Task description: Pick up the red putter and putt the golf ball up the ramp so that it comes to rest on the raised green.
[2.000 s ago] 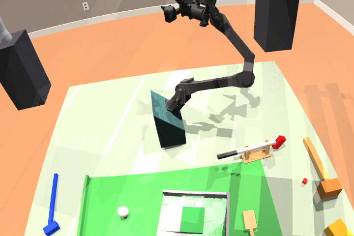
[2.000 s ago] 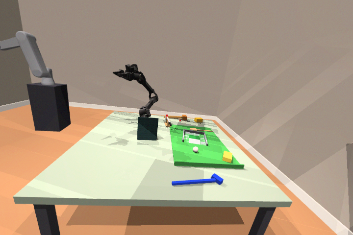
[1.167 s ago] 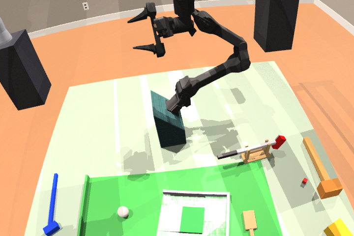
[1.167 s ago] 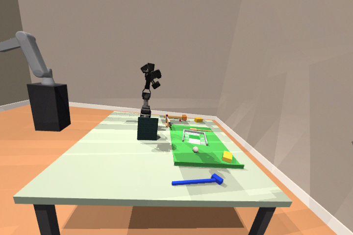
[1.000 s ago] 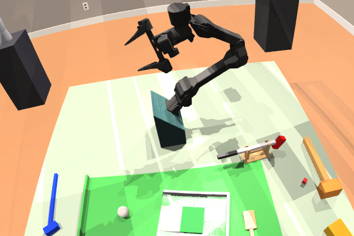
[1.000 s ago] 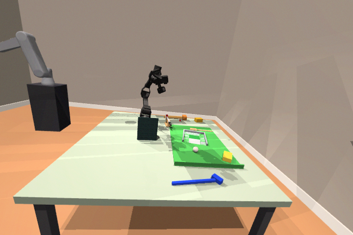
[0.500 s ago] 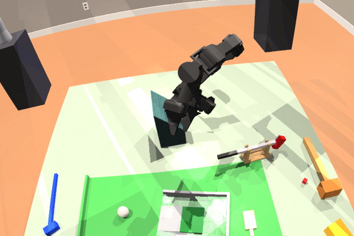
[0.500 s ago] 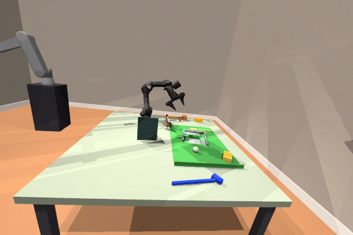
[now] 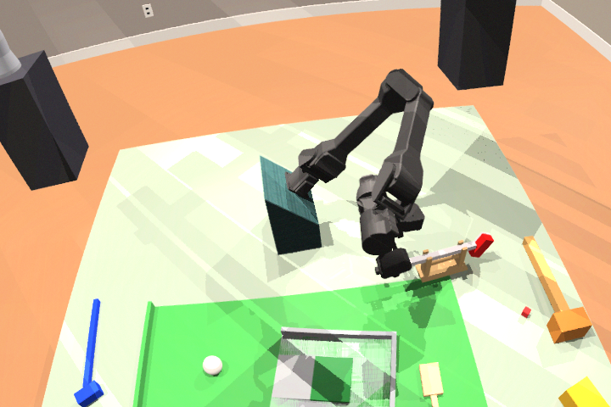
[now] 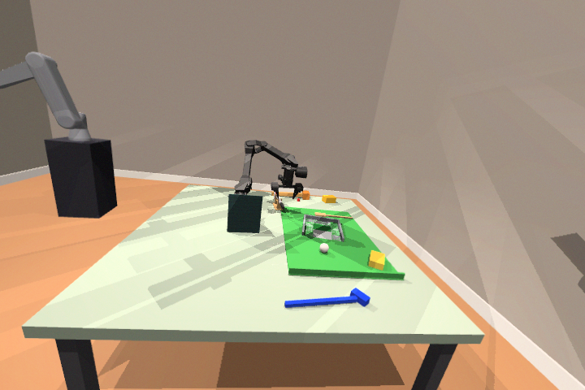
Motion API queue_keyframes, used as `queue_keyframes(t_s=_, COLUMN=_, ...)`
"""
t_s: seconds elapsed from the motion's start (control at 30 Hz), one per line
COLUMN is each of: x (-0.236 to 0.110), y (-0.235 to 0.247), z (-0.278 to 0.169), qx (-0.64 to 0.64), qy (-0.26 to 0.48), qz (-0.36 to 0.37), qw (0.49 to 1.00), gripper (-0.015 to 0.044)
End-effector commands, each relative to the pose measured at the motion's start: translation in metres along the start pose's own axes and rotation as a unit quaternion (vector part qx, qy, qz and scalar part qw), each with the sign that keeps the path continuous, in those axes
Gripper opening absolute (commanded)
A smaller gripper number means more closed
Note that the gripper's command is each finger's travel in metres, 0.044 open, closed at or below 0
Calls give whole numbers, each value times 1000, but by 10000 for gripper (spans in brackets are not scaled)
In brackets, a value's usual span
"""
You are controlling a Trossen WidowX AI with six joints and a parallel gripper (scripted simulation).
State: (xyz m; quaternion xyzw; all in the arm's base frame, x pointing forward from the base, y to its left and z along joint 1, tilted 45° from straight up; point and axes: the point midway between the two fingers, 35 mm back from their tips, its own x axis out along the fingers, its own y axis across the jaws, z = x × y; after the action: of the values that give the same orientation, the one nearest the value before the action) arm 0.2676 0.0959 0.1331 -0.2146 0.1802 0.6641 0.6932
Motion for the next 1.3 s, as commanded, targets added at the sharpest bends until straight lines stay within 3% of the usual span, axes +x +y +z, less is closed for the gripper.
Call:
queue_keyframes(t_s=0.0, x=12, y=10, z=7, qx=-14, qy=-25, qz=25, qw=999, gripper=440)
queue_keyframes(t_s=1.27, x=71, y=15, z=-7, qx=-15, qy=-27, qz=25, qw=999, gripper=440)
